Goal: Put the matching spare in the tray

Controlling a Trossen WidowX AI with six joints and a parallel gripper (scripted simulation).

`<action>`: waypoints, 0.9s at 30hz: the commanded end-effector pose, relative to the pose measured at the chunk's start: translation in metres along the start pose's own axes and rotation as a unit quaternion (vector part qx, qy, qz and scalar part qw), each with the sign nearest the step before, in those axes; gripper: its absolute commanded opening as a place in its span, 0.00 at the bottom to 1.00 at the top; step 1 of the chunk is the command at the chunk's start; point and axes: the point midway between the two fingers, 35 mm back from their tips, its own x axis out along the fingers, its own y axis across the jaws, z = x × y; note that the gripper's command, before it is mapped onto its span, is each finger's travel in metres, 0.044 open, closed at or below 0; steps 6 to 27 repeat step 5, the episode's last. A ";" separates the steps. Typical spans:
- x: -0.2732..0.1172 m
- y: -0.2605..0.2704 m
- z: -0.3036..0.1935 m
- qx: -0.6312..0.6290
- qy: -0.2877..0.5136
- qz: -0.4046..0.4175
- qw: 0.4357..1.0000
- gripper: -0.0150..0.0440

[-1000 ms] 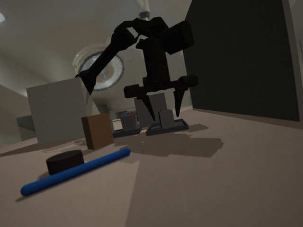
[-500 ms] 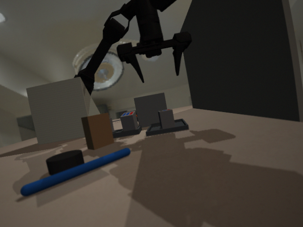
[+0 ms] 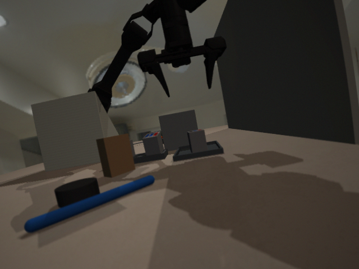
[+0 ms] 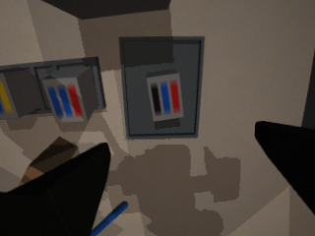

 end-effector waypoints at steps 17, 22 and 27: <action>0.000 0.000 0.000 0.001 0.000 -0.001 1.000 1.00; 0.000 0.000 0.000 0.001 0.000 -0.001 1.000 1.00; 0.000 0.000 0.000 0.001 0.000 -0.001 1.000 1.00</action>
